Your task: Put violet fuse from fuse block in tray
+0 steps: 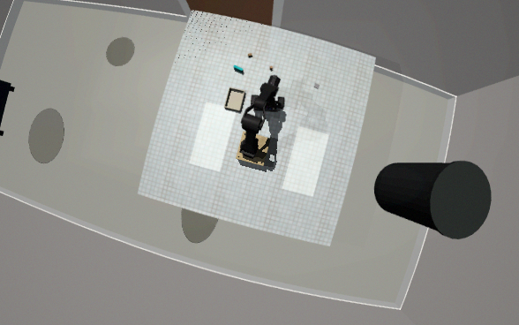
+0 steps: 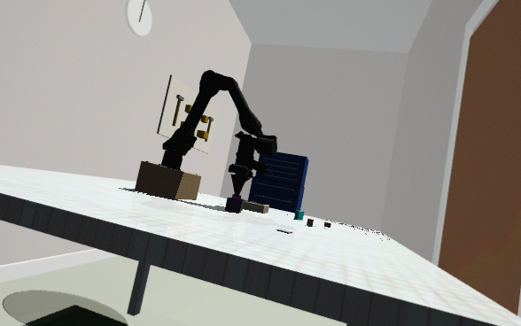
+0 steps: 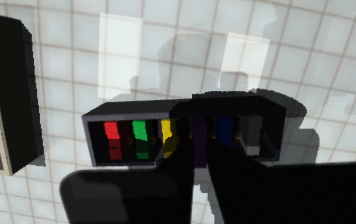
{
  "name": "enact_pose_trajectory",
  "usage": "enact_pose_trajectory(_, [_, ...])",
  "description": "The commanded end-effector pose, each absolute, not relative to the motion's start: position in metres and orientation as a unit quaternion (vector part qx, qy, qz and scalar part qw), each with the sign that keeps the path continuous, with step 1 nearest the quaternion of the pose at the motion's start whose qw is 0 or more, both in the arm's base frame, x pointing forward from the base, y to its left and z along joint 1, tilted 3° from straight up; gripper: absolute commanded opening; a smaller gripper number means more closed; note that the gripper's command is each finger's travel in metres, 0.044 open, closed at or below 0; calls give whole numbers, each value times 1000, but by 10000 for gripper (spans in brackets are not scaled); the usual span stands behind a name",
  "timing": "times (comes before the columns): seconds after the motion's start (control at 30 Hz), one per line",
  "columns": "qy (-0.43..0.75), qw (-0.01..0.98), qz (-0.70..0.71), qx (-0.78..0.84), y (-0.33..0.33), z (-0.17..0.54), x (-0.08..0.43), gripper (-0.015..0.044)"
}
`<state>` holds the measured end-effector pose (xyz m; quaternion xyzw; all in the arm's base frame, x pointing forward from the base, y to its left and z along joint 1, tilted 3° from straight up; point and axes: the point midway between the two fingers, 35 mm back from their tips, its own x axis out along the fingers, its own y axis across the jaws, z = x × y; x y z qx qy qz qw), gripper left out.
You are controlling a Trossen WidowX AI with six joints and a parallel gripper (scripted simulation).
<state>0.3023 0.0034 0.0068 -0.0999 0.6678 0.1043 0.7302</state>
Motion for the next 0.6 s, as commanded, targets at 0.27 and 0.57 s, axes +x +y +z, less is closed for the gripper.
enact_pose_trajectory(0.27, [668,730,105,-101,3,13,302,0])
enact_pose_trajectory(0.57, [668,730,106,-101,3,17,301,0])
